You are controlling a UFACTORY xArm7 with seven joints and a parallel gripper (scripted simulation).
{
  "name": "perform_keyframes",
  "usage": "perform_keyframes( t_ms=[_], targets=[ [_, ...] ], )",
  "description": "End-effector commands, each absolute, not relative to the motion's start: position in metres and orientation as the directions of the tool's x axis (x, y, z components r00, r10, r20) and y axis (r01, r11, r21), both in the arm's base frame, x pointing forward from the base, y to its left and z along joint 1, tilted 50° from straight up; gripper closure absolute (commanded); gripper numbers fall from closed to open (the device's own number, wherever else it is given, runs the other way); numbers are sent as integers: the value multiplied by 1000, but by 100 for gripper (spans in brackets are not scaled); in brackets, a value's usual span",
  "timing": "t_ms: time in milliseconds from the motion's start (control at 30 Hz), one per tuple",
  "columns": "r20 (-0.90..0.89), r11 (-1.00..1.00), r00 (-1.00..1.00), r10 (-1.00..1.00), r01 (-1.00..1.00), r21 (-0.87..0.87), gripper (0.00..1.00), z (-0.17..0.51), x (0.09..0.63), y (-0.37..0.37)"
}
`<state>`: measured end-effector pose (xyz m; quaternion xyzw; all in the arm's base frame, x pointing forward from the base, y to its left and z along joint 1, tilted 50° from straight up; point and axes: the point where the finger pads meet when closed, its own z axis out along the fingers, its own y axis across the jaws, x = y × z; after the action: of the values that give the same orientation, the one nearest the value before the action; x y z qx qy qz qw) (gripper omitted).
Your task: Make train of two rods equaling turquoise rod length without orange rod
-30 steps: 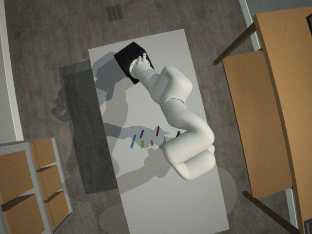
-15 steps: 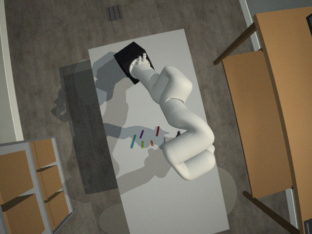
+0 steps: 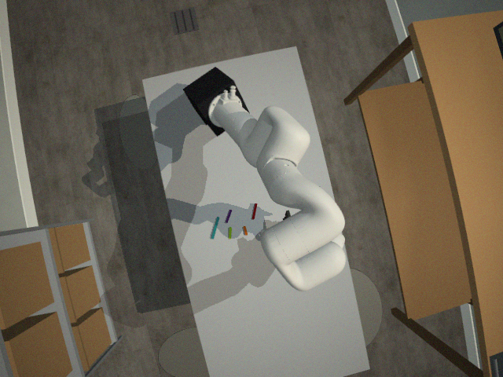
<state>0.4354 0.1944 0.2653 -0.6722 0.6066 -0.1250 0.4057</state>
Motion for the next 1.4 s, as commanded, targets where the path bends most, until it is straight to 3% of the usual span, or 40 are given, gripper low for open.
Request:
perform_keyframes(
  t_ms=[0,533,1367],
  targets=[
    [-432,216,105,-896,-746,-630,0,244,434,164],
    [-708,668,-312,-634,-683,-296,0,178,409,92],
    [-712,676,-321,-625,-678,-287,0,176,408,91]
  ],
)
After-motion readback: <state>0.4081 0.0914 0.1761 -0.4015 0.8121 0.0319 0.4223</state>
